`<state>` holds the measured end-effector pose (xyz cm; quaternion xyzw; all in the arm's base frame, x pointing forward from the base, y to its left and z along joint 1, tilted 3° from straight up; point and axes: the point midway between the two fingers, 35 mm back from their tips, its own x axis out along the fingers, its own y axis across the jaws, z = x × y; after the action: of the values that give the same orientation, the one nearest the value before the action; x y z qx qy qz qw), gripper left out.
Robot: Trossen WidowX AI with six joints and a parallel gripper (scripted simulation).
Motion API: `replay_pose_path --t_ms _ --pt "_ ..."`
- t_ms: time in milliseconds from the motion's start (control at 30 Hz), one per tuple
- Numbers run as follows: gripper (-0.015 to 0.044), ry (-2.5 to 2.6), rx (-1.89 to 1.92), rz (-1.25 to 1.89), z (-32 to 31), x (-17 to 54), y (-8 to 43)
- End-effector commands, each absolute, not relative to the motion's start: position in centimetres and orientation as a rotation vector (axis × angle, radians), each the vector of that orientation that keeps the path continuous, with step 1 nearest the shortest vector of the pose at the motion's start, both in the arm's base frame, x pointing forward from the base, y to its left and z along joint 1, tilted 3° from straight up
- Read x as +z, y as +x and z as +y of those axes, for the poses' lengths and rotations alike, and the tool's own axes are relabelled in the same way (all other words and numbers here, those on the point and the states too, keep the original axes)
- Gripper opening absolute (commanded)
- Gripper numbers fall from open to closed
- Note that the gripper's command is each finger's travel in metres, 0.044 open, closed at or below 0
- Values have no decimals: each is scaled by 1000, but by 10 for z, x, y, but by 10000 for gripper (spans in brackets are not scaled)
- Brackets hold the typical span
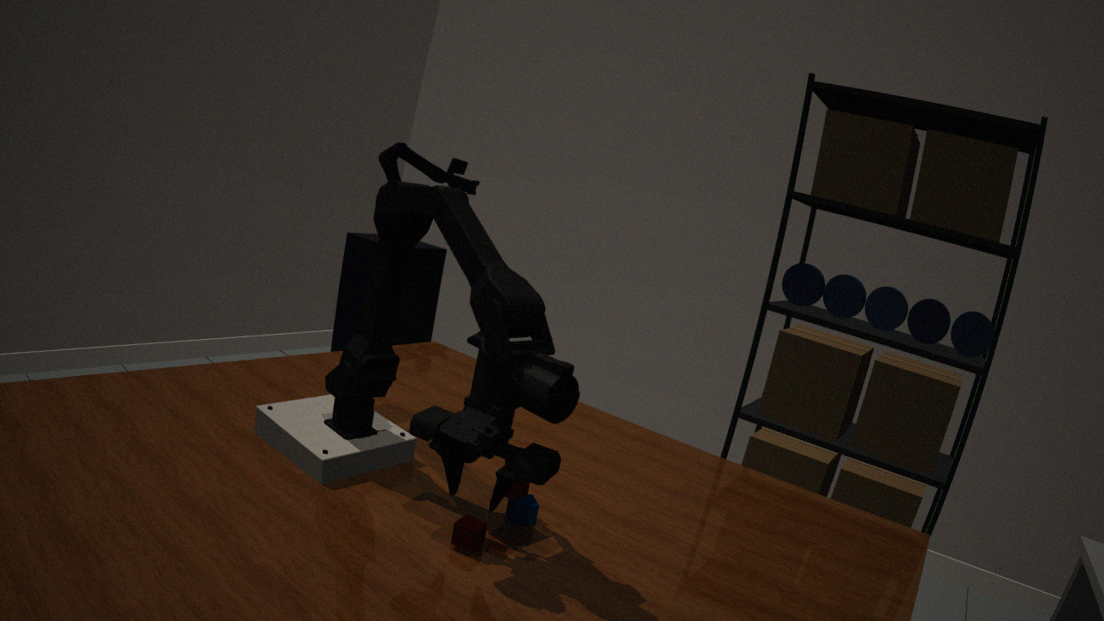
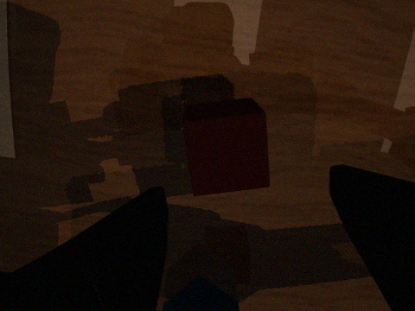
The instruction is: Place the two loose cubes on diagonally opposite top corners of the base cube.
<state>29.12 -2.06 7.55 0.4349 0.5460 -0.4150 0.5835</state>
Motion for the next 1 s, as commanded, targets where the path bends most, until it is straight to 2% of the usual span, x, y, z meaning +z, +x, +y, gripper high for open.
replay_pose_path --t_ms 0,933,967 --pt "265 1027 -961 1260 -20 70 294" --pt "265 1027 -961 1261 -21 28 297" --pt "239 1027 -961 1261 -21 28 297"
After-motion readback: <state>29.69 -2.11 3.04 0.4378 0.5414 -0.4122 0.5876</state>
